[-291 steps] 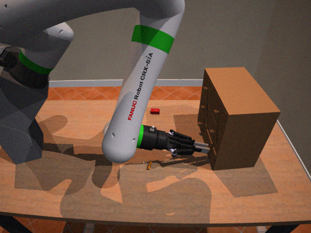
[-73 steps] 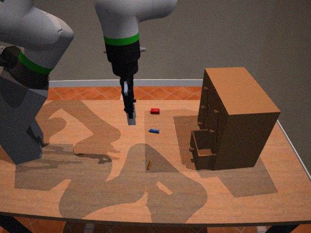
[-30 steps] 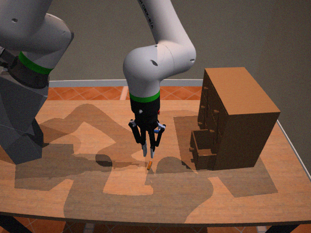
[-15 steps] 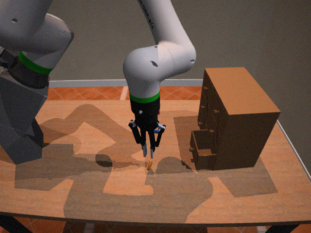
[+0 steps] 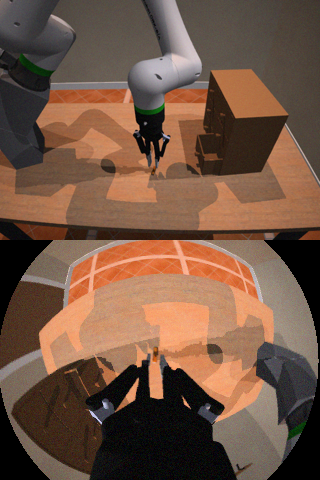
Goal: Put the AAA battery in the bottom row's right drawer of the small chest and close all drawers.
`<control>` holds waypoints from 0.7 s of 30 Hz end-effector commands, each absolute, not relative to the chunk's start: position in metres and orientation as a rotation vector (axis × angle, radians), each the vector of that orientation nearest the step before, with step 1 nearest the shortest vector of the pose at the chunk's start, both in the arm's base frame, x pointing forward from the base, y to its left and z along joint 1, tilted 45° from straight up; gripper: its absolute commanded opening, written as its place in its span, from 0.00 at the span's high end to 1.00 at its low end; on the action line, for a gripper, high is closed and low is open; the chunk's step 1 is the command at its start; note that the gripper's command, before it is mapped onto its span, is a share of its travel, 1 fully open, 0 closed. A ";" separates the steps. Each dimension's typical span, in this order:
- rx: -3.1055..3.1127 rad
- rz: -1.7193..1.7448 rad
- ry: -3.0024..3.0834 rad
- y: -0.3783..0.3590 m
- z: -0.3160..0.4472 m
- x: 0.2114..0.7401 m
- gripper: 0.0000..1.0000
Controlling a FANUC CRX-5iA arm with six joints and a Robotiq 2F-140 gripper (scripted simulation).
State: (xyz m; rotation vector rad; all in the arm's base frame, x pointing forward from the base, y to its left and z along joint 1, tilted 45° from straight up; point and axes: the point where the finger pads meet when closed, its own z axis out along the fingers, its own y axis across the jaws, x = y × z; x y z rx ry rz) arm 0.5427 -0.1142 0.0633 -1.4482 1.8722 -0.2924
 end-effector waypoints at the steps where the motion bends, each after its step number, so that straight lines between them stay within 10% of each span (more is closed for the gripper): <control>1: -1.448 -0.293 1.872 -0.114 0.062 0.544 0.85; 21: -1.448 -0.293 1.872 -0.110 0.049 0.556 0.85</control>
